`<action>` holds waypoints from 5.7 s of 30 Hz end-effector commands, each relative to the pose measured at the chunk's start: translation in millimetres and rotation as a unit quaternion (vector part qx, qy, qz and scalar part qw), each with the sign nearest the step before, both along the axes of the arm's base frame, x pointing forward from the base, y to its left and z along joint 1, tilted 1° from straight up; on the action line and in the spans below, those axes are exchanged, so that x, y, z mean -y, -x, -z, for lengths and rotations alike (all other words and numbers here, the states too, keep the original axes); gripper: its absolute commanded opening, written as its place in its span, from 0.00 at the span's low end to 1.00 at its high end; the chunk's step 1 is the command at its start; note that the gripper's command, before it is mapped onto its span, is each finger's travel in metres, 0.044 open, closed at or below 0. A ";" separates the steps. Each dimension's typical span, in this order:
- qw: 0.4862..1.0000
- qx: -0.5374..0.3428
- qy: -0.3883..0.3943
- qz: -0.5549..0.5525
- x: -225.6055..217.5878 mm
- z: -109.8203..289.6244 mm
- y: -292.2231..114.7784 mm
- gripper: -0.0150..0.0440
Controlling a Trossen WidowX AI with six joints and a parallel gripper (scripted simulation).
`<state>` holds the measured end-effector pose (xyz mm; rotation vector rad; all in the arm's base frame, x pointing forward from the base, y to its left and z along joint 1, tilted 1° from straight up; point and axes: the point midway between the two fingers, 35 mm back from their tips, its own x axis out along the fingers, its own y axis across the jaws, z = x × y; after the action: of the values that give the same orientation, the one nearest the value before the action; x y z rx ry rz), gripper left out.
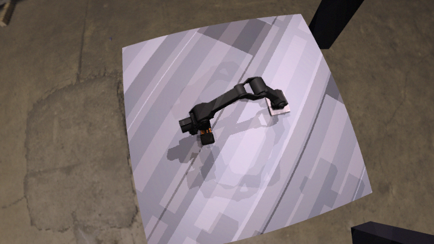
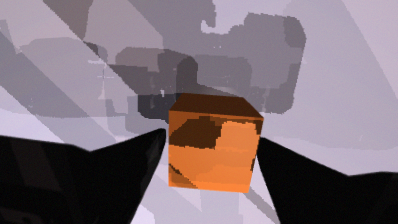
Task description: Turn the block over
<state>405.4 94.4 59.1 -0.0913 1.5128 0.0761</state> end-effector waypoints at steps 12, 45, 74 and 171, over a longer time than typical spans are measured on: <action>1.000 -0.002 -0.002 -0.001 -0.5 1.9 1.0 0.48; 0.996 0.087 -0.011 -0.004 -1.9 -22.5 -1.8 0.25; 0.967 0.252 -0.030 -0.003 -0.2 -20.6 6.5 0.25; 0.862 0.503 -0.057 -0.006 0.2 8.7 7.5 1.00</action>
<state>397.9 94.9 50.3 -0.0265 0.4535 0.1084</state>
